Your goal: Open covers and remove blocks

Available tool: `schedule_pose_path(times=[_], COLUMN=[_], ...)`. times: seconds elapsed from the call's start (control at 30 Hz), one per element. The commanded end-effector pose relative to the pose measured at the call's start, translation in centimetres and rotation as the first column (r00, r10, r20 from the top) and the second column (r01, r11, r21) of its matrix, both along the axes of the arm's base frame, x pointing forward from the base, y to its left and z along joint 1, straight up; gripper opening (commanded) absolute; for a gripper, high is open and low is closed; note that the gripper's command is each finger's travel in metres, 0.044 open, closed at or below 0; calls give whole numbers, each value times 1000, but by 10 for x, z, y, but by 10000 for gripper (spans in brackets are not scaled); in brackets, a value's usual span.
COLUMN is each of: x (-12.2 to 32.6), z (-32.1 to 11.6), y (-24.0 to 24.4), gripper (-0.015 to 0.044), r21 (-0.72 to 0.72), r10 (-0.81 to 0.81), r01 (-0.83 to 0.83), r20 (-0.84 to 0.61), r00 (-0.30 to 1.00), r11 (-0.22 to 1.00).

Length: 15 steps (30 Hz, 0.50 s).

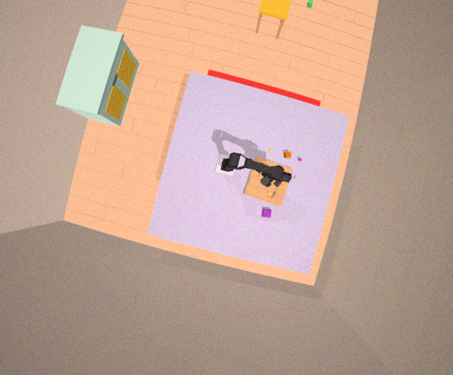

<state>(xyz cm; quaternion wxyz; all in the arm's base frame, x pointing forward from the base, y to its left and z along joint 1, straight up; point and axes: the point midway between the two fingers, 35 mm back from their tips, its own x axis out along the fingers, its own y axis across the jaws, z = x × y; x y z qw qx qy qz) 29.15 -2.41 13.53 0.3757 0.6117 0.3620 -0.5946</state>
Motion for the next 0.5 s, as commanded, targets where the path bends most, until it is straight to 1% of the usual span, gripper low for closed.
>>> schedule_pose_path(times=[0.0,0.47], x=[2,3], z=[2,3], y=[15,68], gripper=[80,80], r21=[2,8], r10=[1,1], r01=[-1,-1], r20=[0,0], r00=[1000,1000], r11=[1000,1000])
